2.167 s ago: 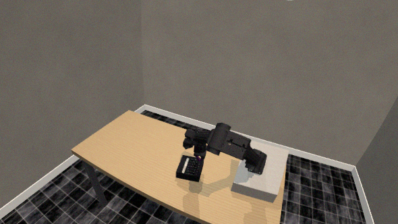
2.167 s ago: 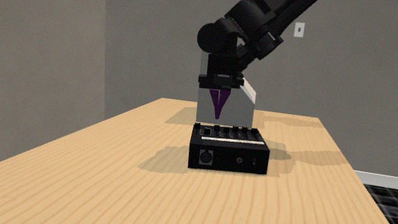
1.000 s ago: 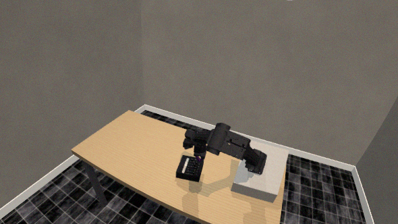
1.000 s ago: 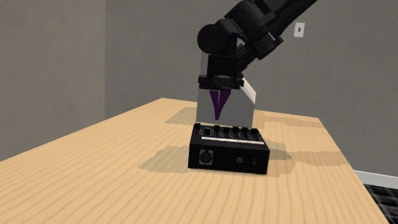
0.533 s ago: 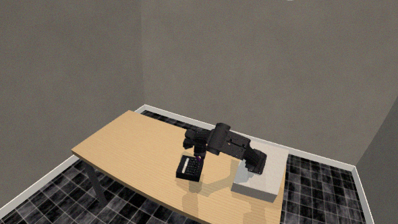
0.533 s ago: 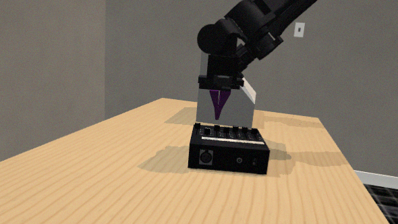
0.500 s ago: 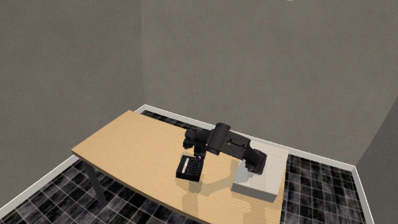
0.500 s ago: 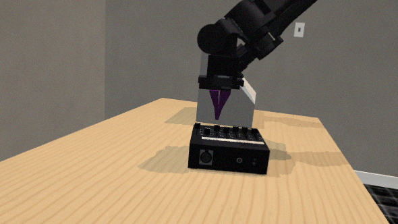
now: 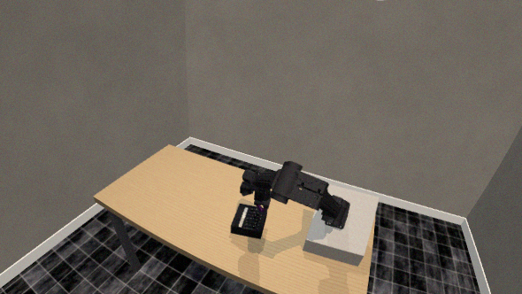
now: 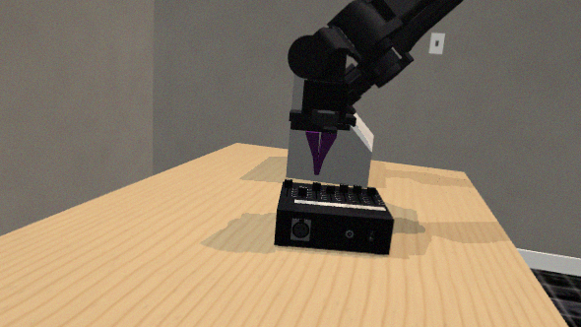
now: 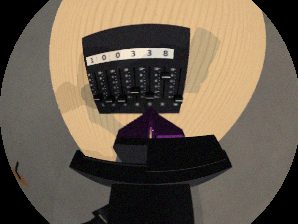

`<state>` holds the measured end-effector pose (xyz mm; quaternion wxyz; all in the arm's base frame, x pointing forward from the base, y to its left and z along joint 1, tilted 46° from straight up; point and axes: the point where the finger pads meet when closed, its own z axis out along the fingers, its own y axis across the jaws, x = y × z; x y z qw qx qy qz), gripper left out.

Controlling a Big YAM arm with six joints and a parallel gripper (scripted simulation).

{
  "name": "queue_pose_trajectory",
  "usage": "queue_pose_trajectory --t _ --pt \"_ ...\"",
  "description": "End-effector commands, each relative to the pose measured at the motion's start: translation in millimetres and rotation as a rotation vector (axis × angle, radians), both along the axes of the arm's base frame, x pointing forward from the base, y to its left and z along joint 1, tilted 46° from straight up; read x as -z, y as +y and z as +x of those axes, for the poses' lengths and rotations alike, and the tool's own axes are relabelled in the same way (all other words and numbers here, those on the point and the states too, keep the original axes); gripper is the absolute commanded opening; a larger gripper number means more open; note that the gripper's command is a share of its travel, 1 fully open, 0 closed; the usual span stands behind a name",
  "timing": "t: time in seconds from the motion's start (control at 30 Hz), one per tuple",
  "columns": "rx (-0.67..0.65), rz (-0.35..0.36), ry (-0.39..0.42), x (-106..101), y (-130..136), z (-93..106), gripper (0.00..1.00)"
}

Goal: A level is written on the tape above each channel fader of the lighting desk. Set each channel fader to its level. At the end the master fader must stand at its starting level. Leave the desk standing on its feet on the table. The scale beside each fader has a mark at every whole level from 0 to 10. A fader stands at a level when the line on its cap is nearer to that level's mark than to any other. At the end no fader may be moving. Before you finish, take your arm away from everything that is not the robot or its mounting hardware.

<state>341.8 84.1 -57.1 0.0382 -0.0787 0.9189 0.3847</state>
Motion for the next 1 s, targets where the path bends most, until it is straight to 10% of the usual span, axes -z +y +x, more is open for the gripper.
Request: queue_pose_trajectory --t 0.0,0.97 --pt "-0.012 0.003 0.001 3.8 6.7 0.7 0.0" --pt "-0.018 -0.001 -0.037 -5.4 6.0 2.0 0.0"
